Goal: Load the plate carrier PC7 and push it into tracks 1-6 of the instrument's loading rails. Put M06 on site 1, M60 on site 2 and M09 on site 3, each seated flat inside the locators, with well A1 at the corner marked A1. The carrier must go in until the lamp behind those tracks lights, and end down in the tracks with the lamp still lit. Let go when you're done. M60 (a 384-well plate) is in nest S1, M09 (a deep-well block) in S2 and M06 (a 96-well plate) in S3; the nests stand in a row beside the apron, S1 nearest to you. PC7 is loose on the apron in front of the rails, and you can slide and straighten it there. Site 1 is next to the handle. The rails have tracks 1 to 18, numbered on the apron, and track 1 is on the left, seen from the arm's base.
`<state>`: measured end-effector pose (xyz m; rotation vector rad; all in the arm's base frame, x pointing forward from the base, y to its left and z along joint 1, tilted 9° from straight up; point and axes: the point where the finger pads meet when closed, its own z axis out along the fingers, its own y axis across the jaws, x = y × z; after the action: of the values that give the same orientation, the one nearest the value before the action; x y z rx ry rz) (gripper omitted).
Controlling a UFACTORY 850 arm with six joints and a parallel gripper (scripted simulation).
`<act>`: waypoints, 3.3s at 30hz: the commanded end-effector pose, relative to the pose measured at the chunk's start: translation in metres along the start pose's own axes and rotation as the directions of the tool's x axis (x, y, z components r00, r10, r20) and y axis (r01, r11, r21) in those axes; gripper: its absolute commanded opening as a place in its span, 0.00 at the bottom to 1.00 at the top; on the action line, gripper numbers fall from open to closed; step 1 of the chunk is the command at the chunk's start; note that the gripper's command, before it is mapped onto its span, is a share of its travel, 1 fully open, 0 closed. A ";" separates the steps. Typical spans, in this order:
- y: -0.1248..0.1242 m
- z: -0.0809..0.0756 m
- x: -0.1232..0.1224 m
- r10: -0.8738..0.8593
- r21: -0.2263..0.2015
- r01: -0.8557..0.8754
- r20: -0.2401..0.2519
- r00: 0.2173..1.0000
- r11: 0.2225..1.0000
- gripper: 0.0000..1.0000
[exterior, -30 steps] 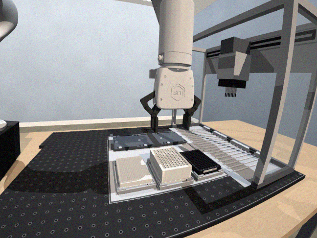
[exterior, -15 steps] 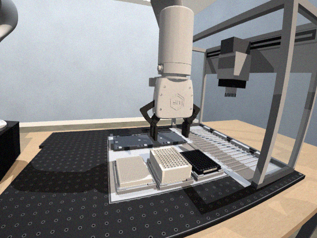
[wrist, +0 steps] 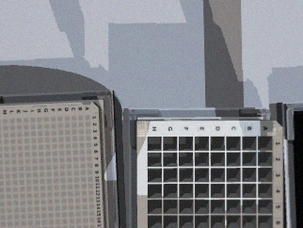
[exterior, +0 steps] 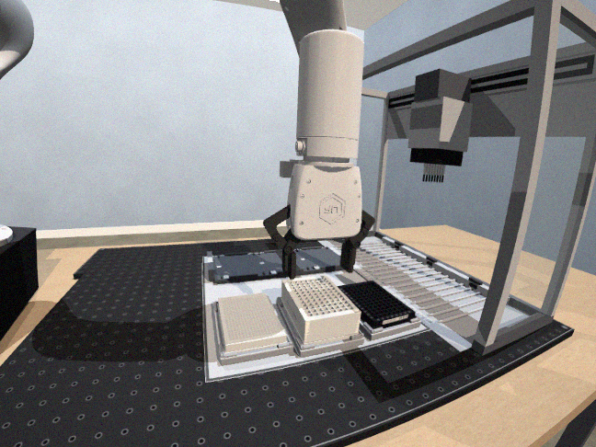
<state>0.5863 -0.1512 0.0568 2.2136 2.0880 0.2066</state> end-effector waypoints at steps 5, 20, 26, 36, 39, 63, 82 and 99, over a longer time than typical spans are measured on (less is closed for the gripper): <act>0.001 0.007 0.000 0.000 -0.002 0.000 0.000 1.000 1.000 1.00; 0.001 0.009 0.000 0.000 -0.002 0.000 0.000 1.000 1.000 1.00; 0.001 0.013 0.000 0.000 -0.002 0.000 0.000 1.000 1.000 1.00; 0.001 0.018 0.000 0.000 -0.002 0.000 0.000 1.000 1.000 1.00; 0.001 0.020 0.000 0.000 -0.002 0.000 0.000 1.000 1.000 1.00; 0.001 0.035 0.000 0.000 -0.002 0.000 0.000 1.000 1.000 1.00; 0.001 0.046 0.000 0.000 -0.002 0.000 0.000 1.000 1.000 1.00; 0.001 0.056 0.000 0.000 -0.002 0.000 0.000 1.000 1.000 1.00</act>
<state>0.5952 -0.1497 0.0023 2.2136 2.0880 0.2067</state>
